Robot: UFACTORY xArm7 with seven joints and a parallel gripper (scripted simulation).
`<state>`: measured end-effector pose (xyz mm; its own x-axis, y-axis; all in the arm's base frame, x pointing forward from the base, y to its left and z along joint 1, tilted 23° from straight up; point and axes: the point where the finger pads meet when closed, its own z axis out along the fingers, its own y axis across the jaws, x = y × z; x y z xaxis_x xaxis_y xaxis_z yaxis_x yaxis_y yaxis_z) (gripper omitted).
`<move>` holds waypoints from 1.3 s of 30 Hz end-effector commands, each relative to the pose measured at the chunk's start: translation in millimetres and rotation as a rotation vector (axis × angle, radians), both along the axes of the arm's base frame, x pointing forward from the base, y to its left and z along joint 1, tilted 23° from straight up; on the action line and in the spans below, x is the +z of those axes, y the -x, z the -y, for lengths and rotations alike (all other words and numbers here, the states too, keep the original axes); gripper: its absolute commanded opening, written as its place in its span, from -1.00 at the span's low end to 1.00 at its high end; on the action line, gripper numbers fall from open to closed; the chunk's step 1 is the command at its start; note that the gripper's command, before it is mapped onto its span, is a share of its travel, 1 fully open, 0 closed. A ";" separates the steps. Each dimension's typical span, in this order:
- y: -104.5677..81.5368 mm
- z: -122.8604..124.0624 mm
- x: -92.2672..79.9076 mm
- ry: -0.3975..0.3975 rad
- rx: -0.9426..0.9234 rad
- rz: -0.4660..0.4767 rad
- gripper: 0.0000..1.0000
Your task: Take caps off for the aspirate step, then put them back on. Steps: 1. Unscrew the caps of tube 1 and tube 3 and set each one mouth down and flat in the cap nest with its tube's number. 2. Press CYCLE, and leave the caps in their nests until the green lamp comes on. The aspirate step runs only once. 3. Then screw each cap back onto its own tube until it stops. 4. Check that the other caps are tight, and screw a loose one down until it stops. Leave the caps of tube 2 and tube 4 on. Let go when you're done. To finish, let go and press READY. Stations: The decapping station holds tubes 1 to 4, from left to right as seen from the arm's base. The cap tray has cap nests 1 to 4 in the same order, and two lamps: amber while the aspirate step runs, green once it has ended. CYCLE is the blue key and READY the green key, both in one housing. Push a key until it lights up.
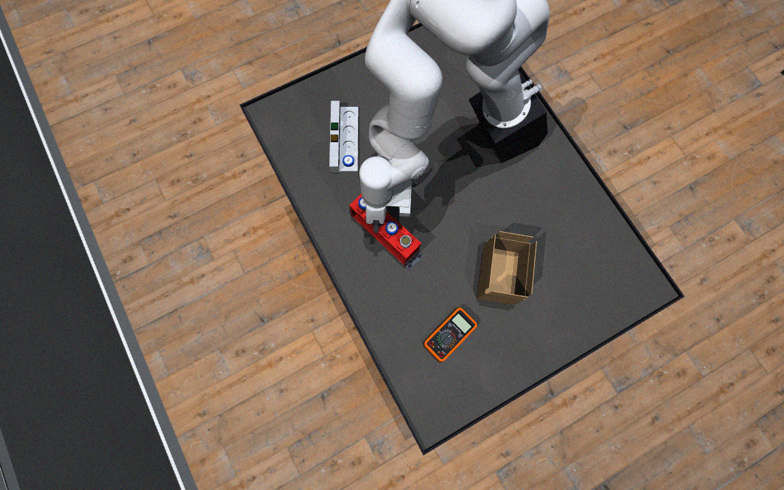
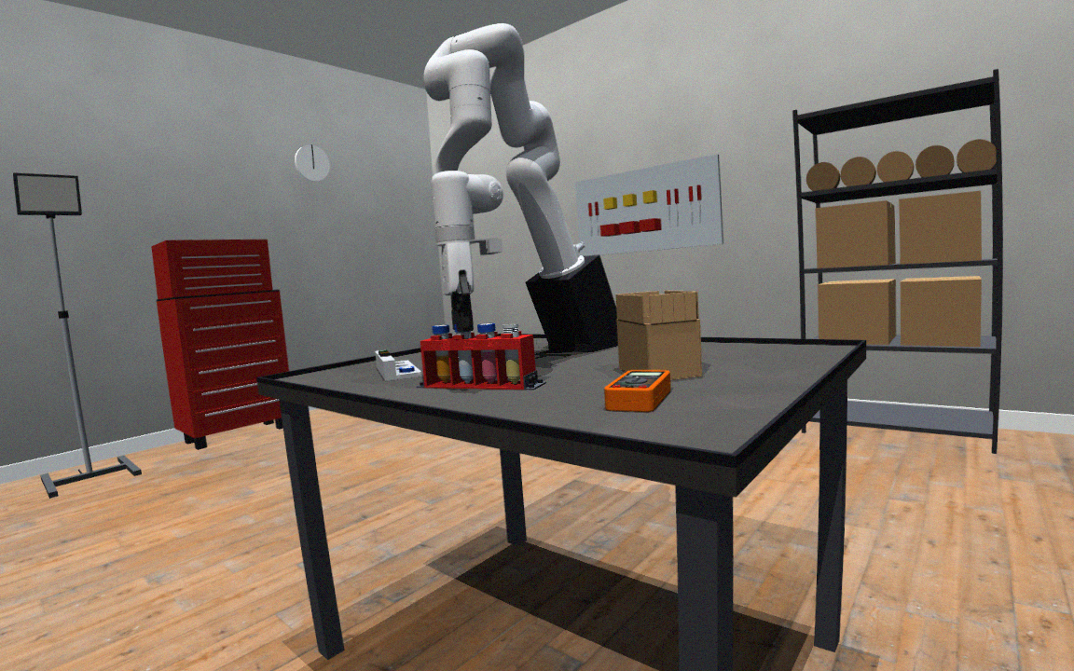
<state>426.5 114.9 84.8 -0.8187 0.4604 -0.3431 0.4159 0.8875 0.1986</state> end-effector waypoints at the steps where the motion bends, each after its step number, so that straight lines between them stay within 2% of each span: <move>1: -0.6 -0.5 0.8 -0.099 -0.231 -0.002 -0.08; 13: -0.6 -0.5 0.8 -0.381 -0.879 -0.017 -0.08; 15: -0.6 -0.5 0.8 -0.381 -0.879 -0.017 -0.08; 18: -0.7 -0.5 0.8 -0.481 -1.111 -0.022 -0.08; 23: -0.8 -0.4 0.7 -0.590 -1.366 -0.027 -0.08; 29: -0.7 -0.5 0.7 -0.590 -1.366 -0.027 -0.08; 30: -0.7 -0.5 0.7 -0.590 -1.366 -0.027 -1.00; 39: -0.7 -0.5 0.7 -0.590 -1.366 -0.027 -1.00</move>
